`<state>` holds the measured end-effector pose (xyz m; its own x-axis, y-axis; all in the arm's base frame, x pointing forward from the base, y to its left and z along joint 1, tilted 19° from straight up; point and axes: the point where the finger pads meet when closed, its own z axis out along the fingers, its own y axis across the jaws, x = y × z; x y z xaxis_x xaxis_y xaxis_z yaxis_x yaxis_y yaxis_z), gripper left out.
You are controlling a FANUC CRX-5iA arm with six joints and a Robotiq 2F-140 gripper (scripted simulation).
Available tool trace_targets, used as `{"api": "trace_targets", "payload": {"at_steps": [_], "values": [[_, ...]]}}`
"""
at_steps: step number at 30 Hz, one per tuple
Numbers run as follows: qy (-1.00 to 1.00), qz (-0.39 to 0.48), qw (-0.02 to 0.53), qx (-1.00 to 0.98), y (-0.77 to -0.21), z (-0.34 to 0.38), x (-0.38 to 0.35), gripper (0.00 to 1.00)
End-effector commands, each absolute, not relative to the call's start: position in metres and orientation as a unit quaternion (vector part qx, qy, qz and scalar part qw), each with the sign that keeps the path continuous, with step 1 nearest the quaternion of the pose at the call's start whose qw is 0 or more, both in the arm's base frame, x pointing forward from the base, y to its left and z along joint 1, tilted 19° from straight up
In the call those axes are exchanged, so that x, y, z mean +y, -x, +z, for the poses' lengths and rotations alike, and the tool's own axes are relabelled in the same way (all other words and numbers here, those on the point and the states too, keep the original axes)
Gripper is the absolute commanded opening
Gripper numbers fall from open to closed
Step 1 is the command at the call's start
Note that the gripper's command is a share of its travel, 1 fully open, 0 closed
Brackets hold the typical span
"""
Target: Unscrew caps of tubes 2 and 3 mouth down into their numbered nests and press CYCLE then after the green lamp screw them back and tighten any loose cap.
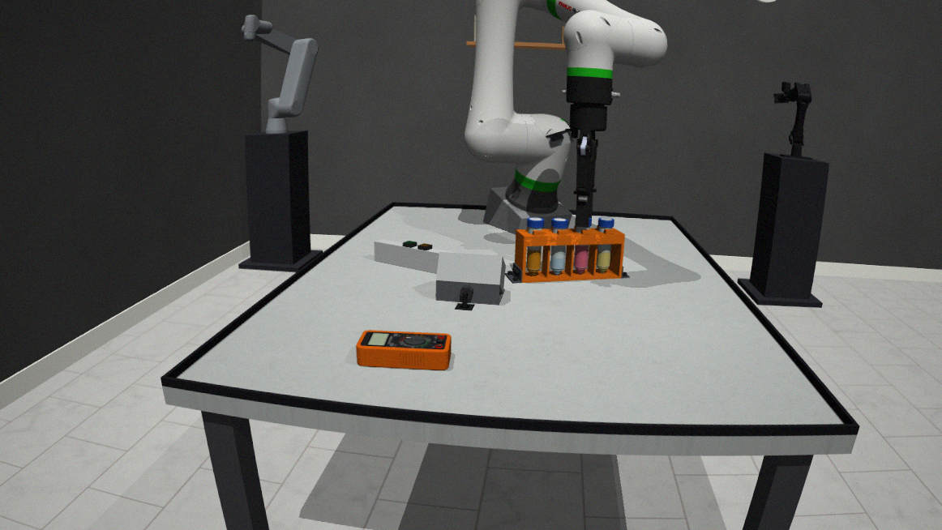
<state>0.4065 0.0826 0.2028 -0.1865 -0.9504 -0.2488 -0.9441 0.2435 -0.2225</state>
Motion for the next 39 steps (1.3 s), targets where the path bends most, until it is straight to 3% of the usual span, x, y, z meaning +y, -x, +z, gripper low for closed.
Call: {"api": "trace_targets", "payload": {"at_steps": [1,10,33,39], "values": [[0.615,-0.01,0.17,0.77,-0.407,0.2037,0.0824,0.3],[0.615,-0.01,0.17,0.77,-0.407,0.2037,0.0824,0.3],[0.918,-0.094,0.142,0.36,-0.4069,0.2037,0.0824,0.3],[0.918,-0.094,0.142,0.36,-0.4069,0.2037,0.0824,0.3]]}}
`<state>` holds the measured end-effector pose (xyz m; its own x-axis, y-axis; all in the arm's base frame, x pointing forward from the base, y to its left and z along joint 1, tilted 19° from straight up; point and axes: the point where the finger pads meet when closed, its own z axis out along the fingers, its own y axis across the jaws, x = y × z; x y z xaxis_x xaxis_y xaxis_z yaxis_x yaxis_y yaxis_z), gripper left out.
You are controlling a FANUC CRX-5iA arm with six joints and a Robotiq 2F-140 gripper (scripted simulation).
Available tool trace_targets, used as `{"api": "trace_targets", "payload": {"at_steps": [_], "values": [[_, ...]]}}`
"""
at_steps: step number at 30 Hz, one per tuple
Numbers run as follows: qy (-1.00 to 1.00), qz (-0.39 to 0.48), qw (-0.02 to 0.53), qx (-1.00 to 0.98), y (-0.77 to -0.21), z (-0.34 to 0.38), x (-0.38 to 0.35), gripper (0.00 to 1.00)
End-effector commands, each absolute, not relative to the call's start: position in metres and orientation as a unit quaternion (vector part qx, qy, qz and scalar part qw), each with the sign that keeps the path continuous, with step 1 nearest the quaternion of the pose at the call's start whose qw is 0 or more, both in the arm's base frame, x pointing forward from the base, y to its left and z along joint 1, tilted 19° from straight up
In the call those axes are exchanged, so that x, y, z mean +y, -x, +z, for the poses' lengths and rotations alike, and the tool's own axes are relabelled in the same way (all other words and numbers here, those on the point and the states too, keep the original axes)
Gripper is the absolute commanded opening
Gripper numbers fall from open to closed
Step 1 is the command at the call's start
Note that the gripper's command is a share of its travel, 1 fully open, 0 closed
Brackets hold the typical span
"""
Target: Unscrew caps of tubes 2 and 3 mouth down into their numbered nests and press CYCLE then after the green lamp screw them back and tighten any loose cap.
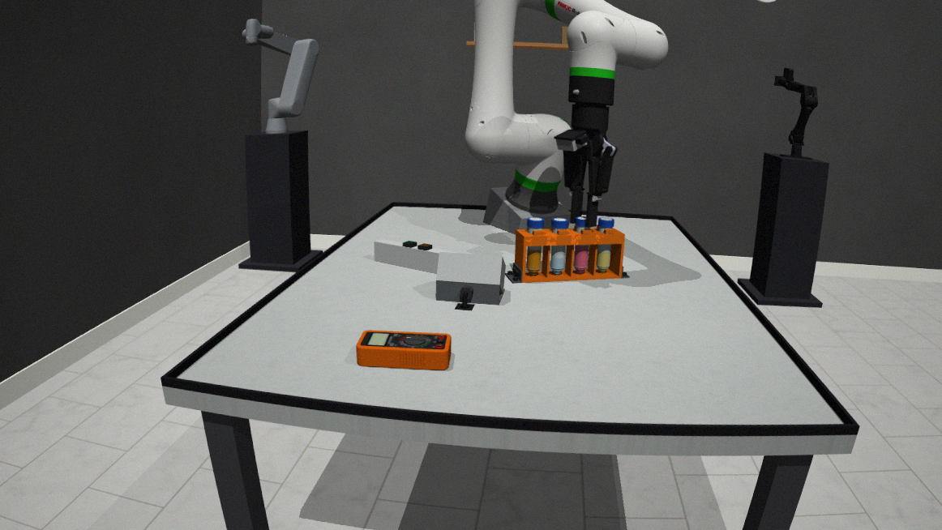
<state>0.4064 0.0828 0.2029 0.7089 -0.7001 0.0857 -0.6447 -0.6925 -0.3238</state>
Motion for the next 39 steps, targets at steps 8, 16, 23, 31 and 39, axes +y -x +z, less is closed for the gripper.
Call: {"api": "trace_targets", "payload": {"at_steps": [8,16,23,31,39], "values": [[0.918,-0.094,0.142,0.36,-0.4067,0.2042,0.0824,0.41],[0.902,-0.088,0.146,0.397,-0.4068,0.204,0.0823,0.41],[0.79,-0.053,0.162,0.588,-0.4068,0.204,0.0824,0.41],[0.658,-0.019,0.169,0.733,-0.4068,0.204,0.0823,0.41],[0.615,-0.01,0.17,0.77,-0.4069,0.2041,0.0823,0.41]]}}
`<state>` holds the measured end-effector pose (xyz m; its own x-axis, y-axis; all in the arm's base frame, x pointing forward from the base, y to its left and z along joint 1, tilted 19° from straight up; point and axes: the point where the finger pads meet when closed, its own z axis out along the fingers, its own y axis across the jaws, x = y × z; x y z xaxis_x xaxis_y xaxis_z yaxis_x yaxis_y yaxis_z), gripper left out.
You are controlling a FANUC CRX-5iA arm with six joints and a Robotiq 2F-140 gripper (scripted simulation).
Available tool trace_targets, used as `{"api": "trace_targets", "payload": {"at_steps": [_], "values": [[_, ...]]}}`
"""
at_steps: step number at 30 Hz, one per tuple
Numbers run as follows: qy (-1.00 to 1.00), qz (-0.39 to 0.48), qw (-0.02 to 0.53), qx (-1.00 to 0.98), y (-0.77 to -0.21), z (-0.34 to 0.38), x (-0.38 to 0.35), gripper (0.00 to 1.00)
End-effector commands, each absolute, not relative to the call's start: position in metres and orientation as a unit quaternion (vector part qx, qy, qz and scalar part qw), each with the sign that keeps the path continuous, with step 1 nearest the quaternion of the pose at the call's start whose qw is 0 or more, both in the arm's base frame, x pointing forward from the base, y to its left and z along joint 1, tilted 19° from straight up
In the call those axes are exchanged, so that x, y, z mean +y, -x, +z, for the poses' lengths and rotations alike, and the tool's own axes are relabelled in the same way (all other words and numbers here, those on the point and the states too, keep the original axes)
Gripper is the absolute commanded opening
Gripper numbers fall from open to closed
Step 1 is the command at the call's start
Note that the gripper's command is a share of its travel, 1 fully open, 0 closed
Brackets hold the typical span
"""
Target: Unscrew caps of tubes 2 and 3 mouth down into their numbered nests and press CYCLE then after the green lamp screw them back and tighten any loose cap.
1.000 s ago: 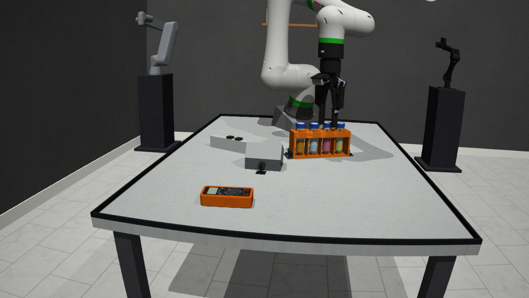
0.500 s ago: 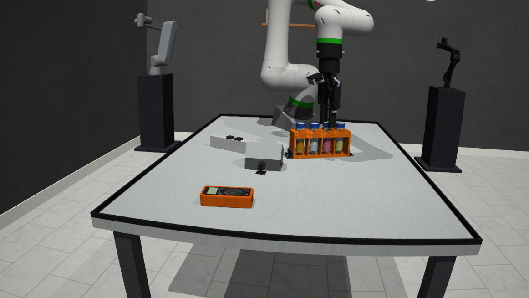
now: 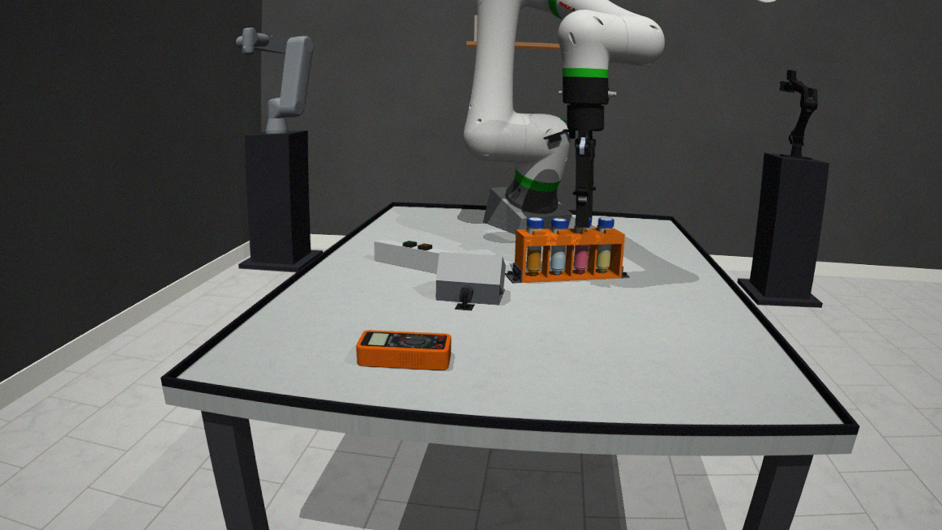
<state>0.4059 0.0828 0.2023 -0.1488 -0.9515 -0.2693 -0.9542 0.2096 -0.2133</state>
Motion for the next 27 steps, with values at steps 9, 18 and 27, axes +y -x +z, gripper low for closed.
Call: {"api": "trace_targets", "payload": {"at_steps": [9,18,27], "values": [[0.615,-0.01,0.17,0.77,-0.407,0.2042,0.0822,0.3],[0.634,-0.014,0.169,0.755,-0.4069,0.2044,0.0822,0.3],[0.771,-0.048,0.163,0.614,-0.4068,0.2047,0.0821,0.3]]}}
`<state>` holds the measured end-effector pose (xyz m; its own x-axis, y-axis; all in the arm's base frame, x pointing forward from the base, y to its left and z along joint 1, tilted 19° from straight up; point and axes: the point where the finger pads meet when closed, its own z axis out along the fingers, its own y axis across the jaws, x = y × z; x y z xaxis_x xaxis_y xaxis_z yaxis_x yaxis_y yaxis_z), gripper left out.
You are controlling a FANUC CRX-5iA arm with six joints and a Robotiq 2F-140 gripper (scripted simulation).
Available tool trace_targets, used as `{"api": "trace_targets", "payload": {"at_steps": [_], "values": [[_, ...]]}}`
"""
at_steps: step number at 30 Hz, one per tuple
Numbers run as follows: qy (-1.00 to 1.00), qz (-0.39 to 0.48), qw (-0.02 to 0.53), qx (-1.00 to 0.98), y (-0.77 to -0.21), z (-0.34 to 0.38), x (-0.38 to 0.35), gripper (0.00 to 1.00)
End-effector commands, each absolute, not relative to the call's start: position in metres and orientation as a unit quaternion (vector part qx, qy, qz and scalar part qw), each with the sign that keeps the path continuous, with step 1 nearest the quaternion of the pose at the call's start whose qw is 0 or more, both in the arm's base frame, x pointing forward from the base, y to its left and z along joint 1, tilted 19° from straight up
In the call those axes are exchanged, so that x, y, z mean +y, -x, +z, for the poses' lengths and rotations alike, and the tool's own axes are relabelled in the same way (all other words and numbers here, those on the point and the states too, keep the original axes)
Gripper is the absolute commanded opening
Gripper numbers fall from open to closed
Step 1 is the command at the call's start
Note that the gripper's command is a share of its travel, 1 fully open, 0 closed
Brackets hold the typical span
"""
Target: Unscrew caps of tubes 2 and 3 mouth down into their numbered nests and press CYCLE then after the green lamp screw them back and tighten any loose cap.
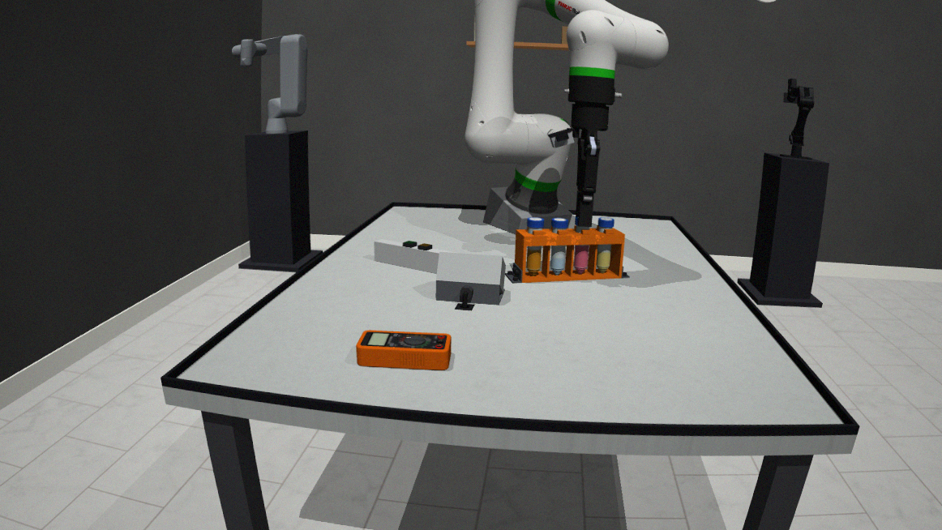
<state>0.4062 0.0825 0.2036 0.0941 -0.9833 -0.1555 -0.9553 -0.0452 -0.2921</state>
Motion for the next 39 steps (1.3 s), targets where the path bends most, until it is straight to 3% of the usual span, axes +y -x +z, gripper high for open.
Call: {"api": "trace_targets", "payload": {"at_steps": [1,13,21,22,32,39], "values": [[0.771,-0.048,0.163,0.614,-0.4068,0.2047,0.0821,0.3],[0.918,-0.094,0.142,0.36,-0.4067,0.2049,0.082,0.3],[0.918,-0.094,0.142,0.36,-0.4066,0.2054,0.082,0.3],[0.918,-0.094,0.142,0.36,-0.4069,0.2045,0.0821,0.41],[0.918,-0.094,0.142,0.36,-0.4069,0.2045,0.0821,0.41],[0.831,-0.064,0.157,0.53,-0.4069,0.2045,0.082,0.41]]}}
